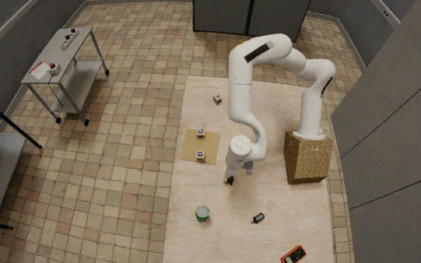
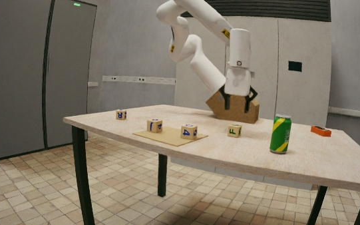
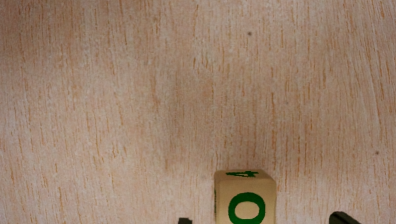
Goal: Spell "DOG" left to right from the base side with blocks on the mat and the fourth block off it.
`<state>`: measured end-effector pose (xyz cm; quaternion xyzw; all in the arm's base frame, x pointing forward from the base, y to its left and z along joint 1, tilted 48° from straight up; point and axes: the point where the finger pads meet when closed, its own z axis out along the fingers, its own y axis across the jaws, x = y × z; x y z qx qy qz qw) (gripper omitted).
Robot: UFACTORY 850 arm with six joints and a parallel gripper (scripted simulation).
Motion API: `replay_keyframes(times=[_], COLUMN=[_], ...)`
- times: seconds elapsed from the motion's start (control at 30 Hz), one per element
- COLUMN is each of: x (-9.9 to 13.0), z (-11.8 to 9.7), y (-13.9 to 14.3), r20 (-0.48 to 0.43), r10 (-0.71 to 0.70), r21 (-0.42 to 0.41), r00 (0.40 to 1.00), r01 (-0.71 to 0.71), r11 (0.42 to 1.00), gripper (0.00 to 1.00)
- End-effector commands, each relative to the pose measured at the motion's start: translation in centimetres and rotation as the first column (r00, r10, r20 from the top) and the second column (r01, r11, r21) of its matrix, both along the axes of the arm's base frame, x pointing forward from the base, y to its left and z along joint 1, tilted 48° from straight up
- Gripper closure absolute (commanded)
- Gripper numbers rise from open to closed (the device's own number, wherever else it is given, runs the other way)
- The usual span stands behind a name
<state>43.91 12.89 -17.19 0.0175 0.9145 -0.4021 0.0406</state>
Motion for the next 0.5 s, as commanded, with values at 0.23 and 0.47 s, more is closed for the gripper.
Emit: replay_keyframes(times=[0.23, 0.47], x=[0.2, 0.2], z=[-0.8, -1.6], y=[-0.8, -1.6], r20=[0.001, 0.001], r10=[0.001, 0.001], r21=[0.001, 0.001], r00=[1.0, 1.0], r01=[-0.001, -0.001], r11=[1.0, 1.0], gripper=[0.13, 0.13])
